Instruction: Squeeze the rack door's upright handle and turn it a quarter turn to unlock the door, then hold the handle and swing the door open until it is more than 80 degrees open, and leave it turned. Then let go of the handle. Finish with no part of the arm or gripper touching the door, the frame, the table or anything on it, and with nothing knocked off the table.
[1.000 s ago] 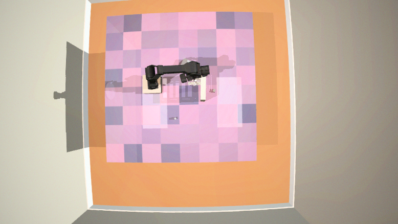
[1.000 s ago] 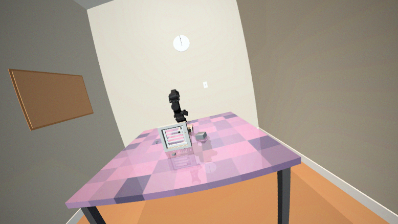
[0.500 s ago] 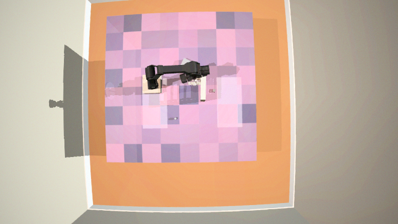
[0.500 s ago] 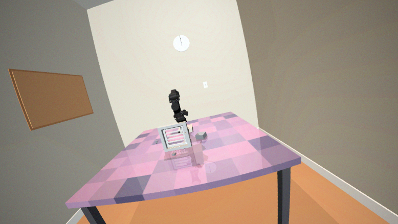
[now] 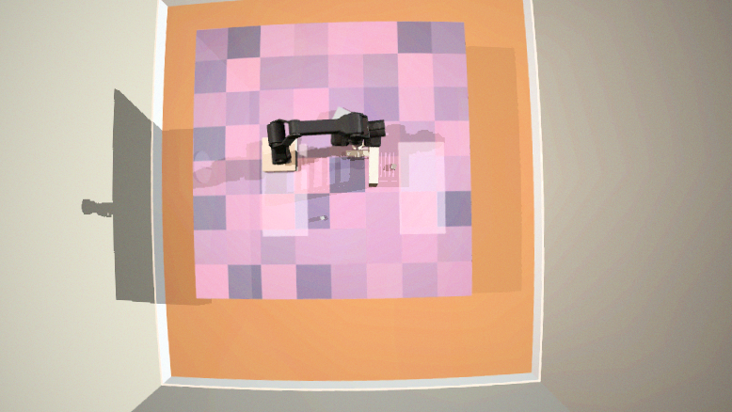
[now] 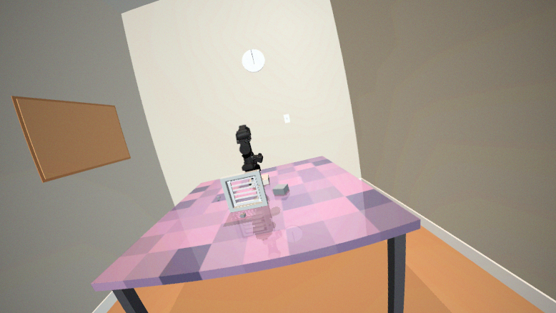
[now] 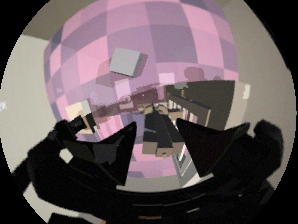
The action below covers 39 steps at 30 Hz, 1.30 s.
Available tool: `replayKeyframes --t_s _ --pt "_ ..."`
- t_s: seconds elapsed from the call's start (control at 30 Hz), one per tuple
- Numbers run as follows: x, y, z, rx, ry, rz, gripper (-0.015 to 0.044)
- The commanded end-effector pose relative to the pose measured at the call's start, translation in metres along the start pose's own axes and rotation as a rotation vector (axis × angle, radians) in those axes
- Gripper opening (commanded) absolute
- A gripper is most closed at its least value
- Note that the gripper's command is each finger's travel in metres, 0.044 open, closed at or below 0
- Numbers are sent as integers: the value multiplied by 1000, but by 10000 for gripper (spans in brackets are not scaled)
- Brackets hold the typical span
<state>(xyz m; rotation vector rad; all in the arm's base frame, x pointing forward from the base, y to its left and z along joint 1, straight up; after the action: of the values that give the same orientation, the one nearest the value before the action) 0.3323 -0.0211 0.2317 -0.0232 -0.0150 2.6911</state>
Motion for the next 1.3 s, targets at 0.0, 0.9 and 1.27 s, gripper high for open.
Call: replayKeyframes --t_s 0.0,0.9,1.27 --pt "-1 1 0 2 5 -207 293" --pt "-1 1 0 -2 6 -1545 293" --pt "-1 1 0 -3 7 -2090 293"
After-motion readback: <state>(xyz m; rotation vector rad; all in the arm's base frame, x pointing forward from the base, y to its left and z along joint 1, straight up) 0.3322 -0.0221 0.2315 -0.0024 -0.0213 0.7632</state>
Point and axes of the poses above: the point midway between the two fingers, 35 mm back from their tips, its own z axis back along the fingers, its own x axis across the jaws, y = z × x, the point moved 8 cm from there along z, back along the fingers, and after that the axes turned 14 degrees about -z, right-handed, at the moved point
